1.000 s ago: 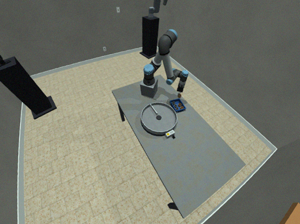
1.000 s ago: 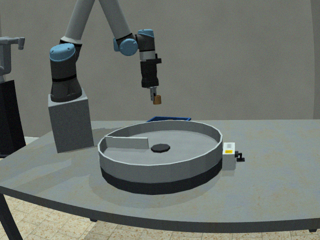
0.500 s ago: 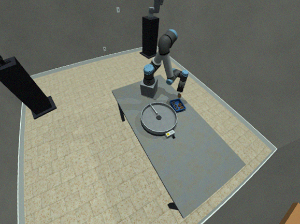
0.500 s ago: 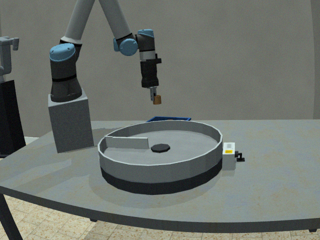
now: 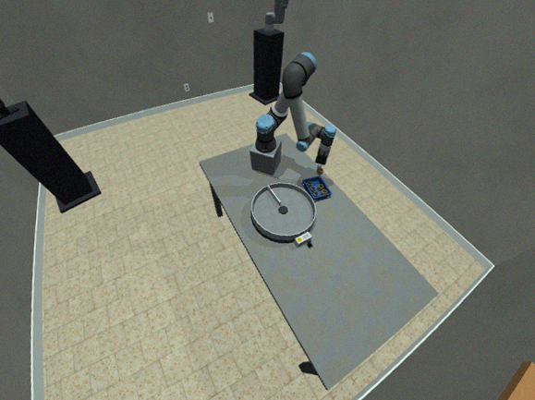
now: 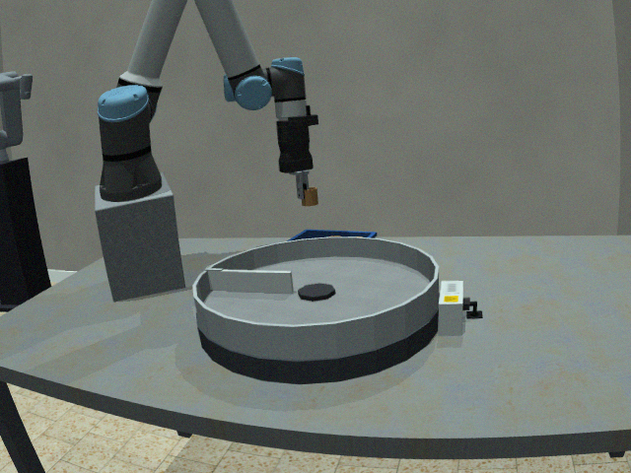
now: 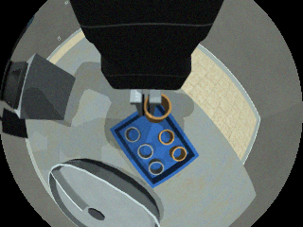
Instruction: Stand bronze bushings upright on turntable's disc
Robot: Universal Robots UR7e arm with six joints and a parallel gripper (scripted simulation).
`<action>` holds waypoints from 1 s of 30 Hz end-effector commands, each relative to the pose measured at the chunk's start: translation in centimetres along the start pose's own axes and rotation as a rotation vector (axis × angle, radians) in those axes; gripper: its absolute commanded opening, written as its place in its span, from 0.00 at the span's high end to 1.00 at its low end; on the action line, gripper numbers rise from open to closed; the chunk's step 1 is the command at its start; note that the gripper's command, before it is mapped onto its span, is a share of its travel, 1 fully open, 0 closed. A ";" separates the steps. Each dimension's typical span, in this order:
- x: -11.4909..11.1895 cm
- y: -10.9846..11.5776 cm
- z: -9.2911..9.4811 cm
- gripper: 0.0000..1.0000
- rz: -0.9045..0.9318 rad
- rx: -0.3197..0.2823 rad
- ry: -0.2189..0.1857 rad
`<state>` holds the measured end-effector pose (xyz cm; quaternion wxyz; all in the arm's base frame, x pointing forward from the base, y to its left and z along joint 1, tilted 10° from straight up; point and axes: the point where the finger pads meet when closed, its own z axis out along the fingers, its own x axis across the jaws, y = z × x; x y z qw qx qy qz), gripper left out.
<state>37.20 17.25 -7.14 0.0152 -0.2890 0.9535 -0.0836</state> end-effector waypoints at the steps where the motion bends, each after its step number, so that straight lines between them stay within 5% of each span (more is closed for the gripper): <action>1: 0.1 -0.2 0.0 1.00 0.000 0.000 -0.001; 30: 4.1 -4.7 0.0 1.00 0.000 0.000 -0.001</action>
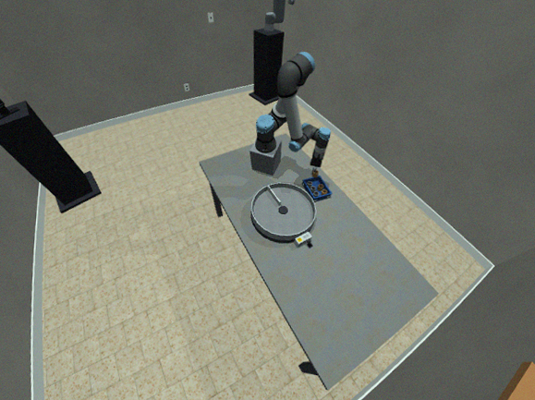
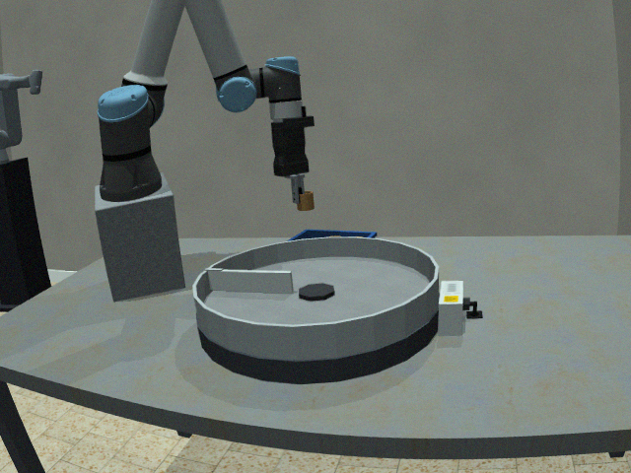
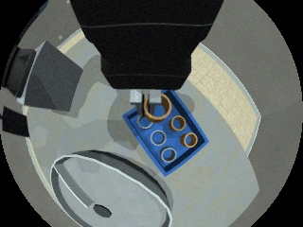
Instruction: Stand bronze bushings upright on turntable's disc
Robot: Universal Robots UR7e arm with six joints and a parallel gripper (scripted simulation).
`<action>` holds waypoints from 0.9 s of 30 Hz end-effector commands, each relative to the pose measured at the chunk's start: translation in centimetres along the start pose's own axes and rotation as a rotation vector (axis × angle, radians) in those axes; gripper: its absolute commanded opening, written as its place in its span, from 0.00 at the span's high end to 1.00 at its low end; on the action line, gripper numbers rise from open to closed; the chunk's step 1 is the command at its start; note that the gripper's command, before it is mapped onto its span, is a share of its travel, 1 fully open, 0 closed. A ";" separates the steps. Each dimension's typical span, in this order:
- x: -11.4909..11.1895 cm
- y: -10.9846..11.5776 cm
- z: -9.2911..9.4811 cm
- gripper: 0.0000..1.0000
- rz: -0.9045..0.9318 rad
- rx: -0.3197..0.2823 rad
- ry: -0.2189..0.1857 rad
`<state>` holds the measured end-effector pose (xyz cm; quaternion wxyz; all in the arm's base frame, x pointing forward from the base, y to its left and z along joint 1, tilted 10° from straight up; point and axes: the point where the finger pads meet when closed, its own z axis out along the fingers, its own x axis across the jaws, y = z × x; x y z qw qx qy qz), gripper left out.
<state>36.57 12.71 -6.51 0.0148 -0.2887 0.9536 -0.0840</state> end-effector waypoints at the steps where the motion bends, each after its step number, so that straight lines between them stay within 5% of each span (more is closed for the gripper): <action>1: 1.3 -1.5 0.0 1.00 0.000 0.000 -0.002; 27: 7.6 -8.7 0.0 1.00 0.000 0.000 -0.002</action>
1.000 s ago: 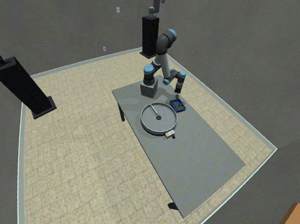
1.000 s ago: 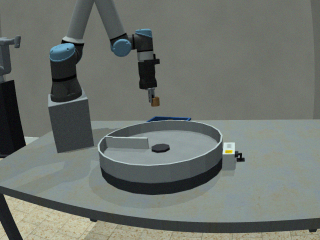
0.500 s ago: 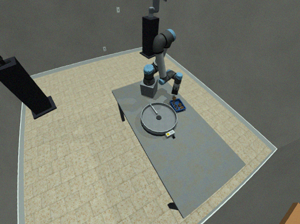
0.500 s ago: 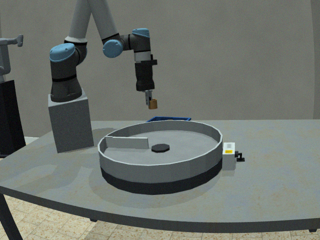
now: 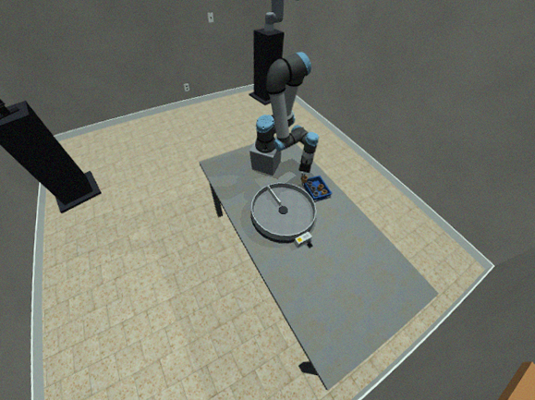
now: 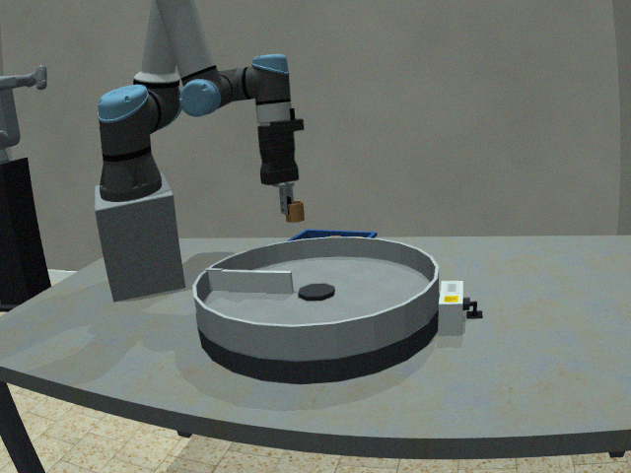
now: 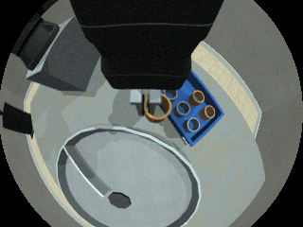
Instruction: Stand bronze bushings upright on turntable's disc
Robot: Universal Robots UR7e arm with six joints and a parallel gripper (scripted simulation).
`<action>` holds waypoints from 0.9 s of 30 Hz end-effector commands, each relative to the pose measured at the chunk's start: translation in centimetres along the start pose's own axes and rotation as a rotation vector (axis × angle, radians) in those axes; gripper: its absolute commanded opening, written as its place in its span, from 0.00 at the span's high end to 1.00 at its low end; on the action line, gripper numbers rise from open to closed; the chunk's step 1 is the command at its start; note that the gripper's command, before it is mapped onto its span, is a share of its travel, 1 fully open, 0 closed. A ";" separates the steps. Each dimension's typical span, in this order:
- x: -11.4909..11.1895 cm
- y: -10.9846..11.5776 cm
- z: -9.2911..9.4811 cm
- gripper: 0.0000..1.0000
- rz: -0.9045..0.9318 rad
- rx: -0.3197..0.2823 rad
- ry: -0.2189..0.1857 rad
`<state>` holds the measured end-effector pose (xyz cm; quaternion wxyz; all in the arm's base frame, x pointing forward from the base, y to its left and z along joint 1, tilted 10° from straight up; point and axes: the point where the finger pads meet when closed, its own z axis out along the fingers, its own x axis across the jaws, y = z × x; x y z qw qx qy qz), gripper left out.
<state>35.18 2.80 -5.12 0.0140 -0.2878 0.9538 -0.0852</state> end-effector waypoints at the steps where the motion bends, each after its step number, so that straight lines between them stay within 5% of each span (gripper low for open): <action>1: 1.2 -1.5 0.0 1.00 -0.002 -0.002 -0.005; 27: 7.4 -8.6 0.0 1.00 -0.002 -0.002 -0.005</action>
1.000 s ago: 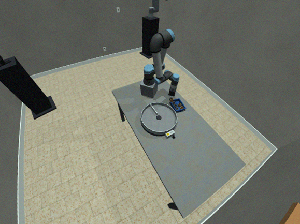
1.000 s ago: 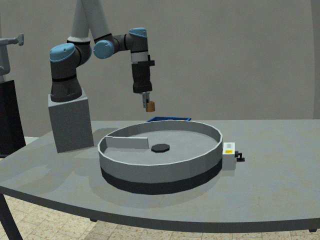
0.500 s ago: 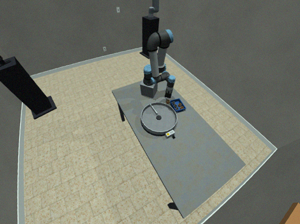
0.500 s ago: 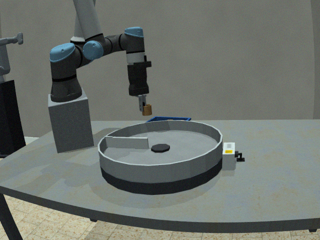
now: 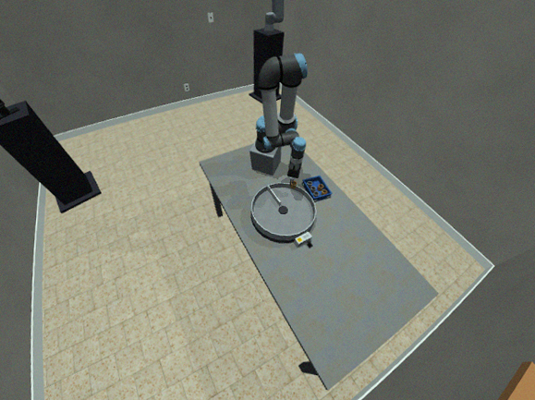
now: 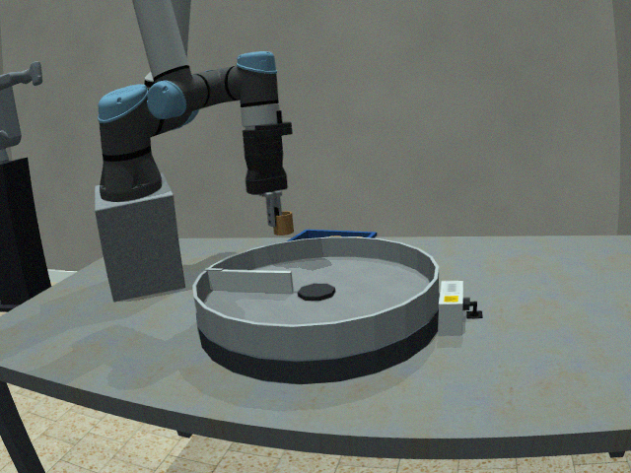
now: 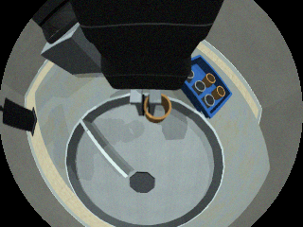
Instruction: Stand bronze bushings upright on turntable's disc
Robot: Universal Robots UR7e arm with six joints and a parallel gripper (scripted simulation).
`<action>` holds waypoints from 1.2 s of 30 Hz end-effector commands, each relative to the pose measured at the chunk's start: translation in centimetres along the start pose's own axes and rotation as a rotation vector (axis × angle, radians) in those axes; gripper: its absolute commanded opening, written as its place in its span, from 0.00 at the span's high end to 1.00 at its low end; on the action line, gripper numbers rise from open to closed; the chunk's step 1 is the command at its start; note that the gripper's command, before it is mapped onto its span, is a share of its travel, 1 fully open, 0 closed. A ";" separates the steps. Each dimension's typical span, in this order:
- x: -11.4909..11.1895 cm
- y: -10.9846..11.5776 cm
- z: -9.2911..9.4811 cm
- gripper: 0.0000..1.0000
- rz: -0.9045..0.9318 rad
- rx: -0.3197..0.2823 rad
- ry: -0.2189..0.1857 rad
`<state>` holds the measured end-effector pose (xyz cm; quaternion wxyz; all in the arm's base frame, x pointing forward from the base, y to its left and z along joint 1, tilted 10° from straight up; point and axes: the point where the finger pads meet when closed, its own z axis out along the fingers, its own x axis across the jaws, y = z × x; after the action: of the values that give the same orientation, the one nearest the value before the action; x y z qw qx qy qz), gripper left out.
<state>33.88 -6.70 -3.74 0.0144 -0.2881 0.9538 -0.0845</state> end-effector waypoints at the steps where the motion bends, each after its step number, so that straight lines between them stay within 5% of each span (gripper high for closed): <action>1: 1.3 -1.5 0.0 1.00 -0.002 -0.001 -0.004; 36: 4.5 -5.3 0.0 1.00 -0.002 -0.001 -0.004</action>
<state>32.99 -13.32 -2.81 0.0154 -0.2890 0.9536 -0.0832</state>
